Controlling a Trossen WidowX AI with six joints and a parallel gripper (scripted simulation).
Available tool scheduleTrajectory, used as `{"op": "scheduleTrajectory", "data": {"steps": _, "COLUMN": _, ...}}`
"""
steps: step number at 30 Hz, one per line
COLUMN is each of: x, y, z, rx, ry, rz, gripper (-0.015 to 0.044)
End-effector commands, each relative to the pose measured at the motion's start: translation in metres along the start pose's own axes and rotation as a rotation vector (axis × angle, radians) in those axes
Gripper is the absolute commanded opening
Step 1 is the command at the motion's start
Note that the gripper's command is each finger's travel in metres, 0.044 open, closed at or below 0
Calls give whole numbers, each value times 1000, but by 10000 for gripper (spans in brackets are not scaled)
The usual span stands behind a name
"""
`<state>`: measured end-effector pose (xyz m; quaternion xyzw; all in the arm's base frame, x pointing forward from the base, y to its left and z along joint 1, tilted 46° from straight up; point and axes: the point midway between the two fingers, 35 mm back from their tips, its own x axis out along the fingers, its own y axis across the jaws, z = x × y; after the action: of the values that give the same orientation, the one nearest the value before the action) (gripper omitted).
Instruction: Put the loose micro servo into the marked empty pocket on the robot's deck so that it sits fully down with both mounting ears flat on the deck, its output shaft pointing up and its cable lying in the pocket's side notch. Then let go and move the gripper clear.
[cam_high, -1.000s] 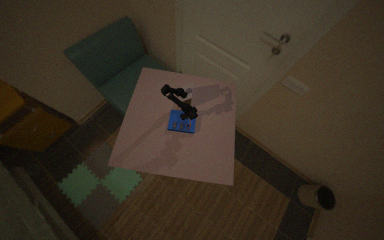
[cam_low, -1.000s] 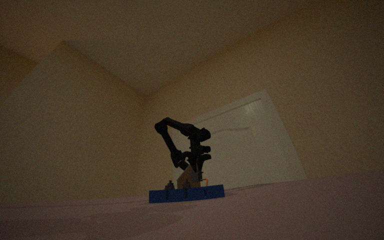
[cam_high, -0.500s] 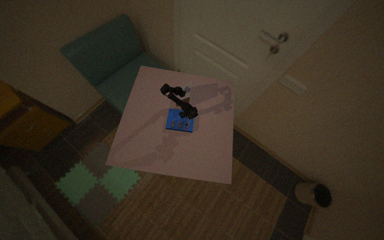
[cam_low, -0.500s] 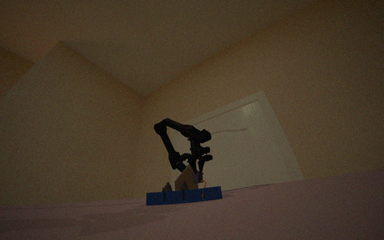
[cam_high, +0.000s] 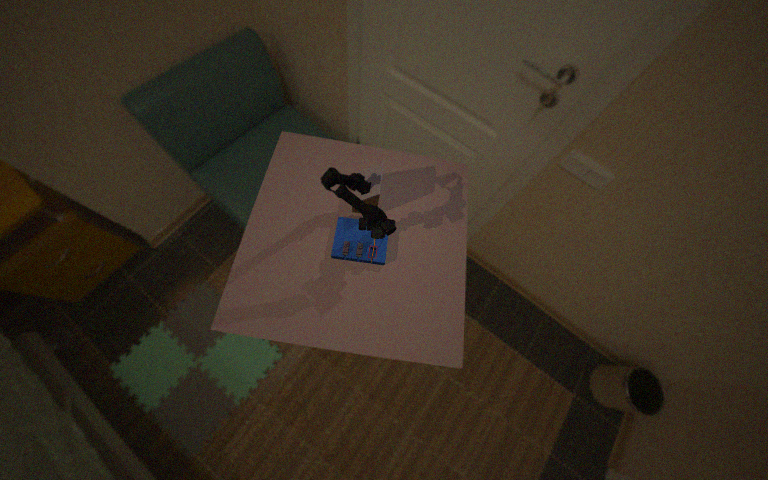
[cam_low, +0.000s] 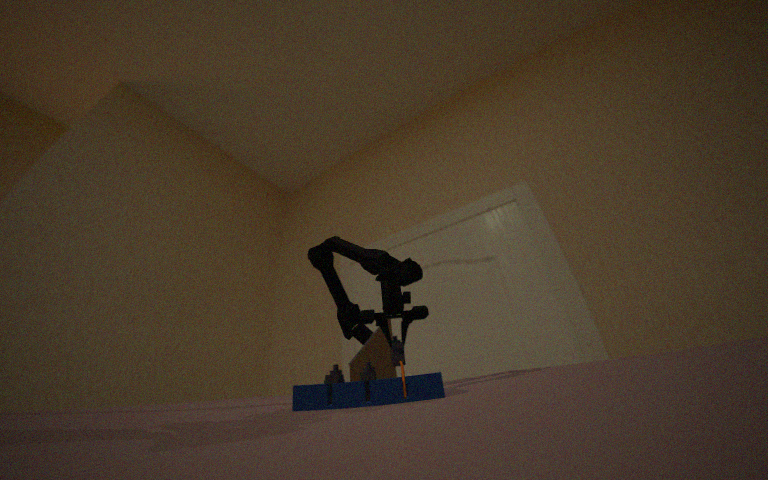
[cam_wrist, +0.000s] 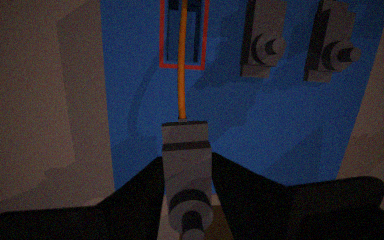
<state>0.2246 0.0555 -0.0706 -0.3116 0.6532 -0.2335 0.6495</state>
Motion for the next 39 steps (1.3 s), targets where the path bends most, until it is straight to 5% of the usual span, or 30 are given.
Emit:
{"op": "scheduleTrajectory", "data": {"steps": 1, "x": -1, "y": 1, "z": 0, "rx": 90, "ry": -1, "rz": 4, "gripper": 0}}
{"op": "scheduleTrajectory", "data": {"steps": 39, "x": -2, "y": -10, "z": 110, "rx": 94, "ry": -5, "rz": 3, "gripper": 0}}
